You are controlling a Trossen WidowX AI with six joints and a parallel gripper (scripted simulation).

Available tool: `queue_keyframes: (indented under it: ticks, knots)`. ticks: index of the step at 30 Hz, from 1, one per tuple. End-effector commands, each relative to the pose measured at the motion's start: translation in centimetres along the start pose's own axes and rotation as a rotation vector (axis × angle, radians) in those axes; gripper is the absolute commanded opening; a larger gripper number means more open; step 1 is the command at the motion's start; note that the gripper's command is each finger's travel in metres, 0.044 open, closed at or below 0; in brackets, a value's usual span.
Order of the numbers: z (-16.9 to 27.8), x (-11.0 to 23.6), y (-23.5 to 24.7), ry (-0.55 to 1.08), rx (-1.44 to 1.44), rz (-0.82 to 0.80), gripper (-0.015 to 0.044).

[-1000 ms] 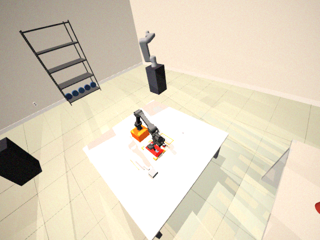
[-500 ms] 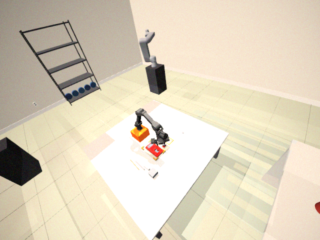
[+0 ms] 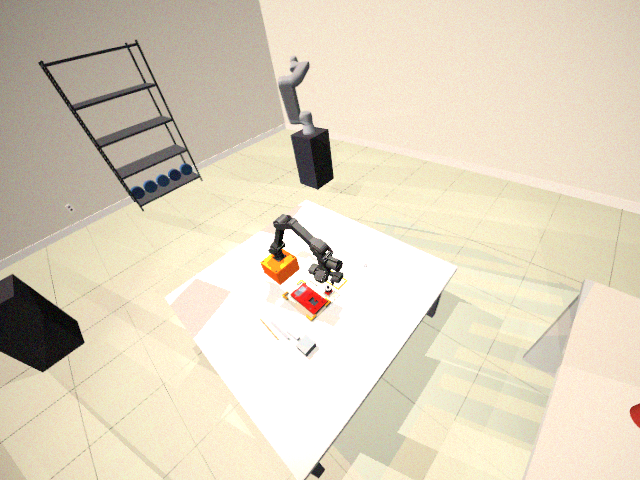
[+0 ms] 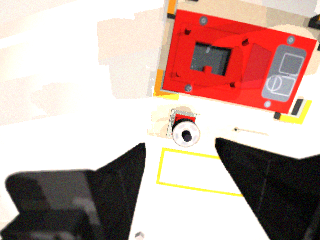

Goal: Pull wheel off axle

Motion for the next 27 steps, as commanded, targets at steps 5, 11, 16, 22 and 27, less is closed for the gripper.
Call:
queue_keyframes:
  ticks: [5, 11, 16, 22, 27]
  knots:
    - [2.5, -0.6, -0.1, 0.040, -0.228, 0.033, 0.0300]
    - [2.5, -0.6, -0.2, 0.040, -0.228, 0.033, 0.0300]
    - [1.9, -0.6, -0.9, 0.039, -0.228, 0.034, 0.0300]
    - [2.0, -3.3, -0.8, 0.039, -0.228, 0.034, 0.0300]
    - [2.2, -7.5, -1.1, 0.039, -0.228, 0.034, 0.0300]
Point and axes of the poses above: the point midway between the two fingers, 35 mm back from their tips, its own x axis back along the fingers, its own y axis across the jaws, z = x × y, the point moved 4 cm from there along x, back along the fingers, and after that the axes turned 15 degrees about x, right-handed, at the moved point
